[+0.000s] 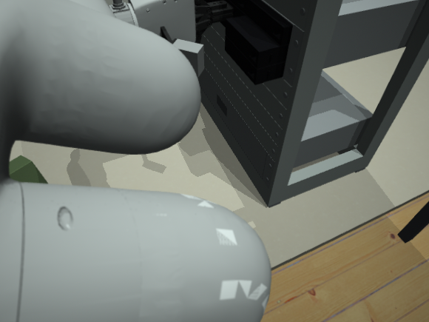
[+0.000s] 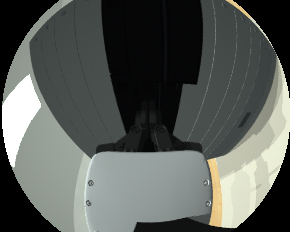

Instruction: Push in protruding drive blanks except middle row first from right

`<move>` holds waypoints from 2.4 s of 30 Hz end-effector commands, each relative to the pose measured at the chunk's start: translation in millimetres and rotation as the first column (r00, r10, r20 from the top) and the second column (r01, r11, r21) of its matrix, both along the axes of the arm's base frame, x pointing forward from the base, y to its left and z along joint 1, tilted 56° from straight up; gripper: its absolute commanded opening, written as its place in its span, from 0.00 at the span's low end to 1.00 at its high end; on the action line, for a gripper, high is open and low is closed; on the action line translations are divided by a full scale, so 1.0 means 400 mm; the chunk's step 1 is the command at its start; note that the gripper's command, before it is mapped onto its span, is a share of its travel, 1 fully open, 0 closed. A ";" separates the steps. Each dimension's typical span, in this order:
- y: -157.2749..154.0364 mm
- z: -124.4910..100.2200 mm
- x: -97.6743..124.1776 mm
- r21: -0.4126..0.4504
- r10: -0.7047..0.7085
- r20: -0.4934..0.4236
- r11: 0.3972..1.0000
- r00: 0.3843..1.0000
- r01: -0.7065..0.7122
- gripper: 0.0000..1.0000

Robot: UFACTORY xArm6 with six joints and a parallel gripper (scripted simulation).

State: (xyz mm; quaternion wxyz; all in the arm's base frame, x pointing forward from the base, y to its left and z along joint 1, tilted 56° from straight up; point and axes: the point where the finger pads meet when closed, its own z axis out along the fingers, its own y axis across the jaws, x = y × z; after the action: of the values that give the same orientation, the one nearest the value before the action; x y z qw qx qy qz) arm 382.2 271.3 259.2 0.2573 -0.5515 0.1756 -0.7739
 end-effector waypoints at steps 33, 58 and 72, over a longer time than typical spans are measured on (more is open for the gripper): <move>0.001 -0.014 -0.050 0.004 0.000 0.002 1.000 1.000 0.000 0.00; -0.005 -0.070 -0.220 0.004 0.000 0.002 1.000 1.000 0.000 0.00; -0.118 0.009 -0.253 0.004 0.000 0.002 1.000 1.000 0.000 0.00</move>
State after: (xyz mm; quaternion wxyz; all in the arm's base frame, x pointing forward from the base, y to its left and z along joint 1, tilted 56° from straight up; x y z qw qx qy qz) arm 287.6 242.4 247.9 0.2572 -0.5490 0.1764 -0.7755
